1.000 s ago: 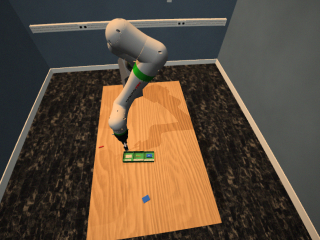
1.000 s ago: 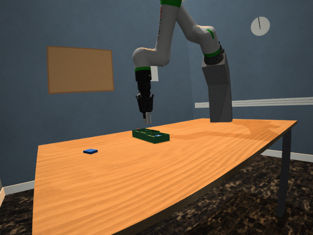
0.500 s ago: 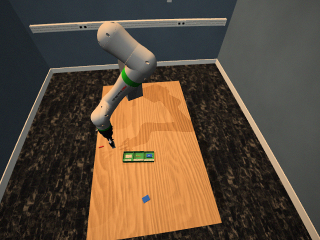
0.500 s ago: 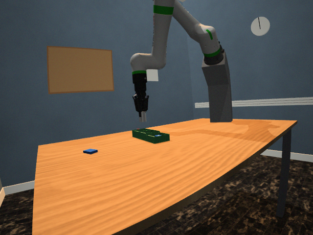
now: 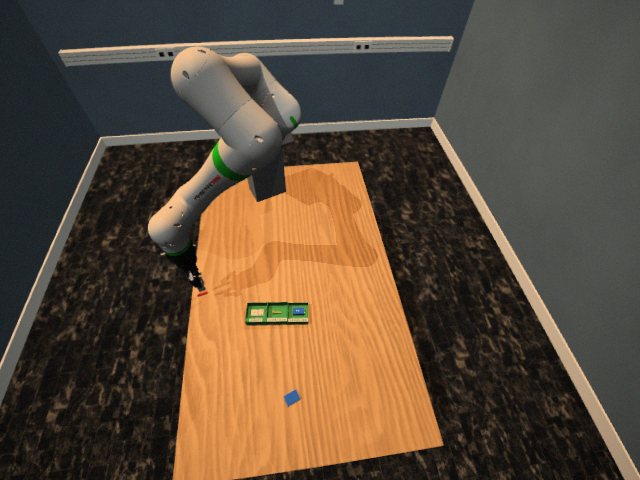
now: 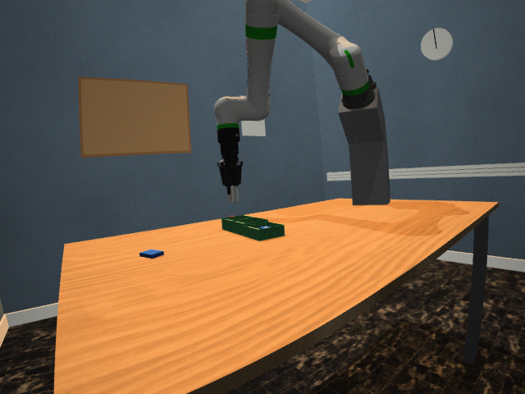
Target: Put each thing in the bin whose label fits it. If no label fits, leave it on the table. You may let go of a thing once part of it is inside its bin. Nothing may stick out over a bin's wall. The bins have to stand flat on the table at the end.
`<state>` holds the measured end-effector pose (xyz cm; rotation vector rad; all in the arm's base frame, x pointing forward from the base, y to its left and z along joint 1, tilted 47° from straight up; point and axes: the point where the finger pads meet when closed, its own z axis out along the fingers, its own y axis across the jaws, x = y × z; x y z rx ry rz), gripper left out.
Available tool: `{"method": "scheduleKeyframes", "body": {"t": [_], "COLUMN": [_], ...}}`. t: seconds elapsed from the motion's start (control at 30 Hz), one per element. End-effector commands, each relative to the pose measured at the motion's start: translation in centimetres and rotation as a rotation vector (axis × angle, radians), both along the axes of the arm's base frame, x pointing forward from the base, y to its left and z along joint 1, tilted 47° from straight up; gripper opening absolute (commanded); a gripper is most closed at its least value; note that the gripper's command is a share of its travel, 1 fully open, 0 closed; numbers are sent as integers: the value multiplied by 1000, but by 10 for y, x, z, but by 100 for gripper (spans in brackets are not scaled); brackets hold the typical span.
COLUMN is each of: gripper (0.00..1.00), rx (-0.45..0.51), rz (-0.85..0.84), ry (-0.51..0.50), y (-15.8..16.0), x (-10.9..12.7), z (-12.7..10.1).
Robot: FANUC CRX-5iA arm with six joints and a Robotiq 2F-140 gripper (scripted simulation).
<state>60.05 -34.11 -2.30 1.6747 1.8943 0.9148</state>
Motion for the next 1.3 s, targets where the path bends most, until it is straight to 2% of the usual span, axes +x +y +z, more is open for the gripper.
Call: {"method": "scheduleKeyframes", "body": {"t": [0.0,1.1,1.27], "gripper": [23,23,23], "rx": [2,2,2], "rz": [4,4,4], "ry": [1,1,1], "y": [-24,-17,-14], "x": [-4,-3,9], "z": [-12,-9,-20]}}
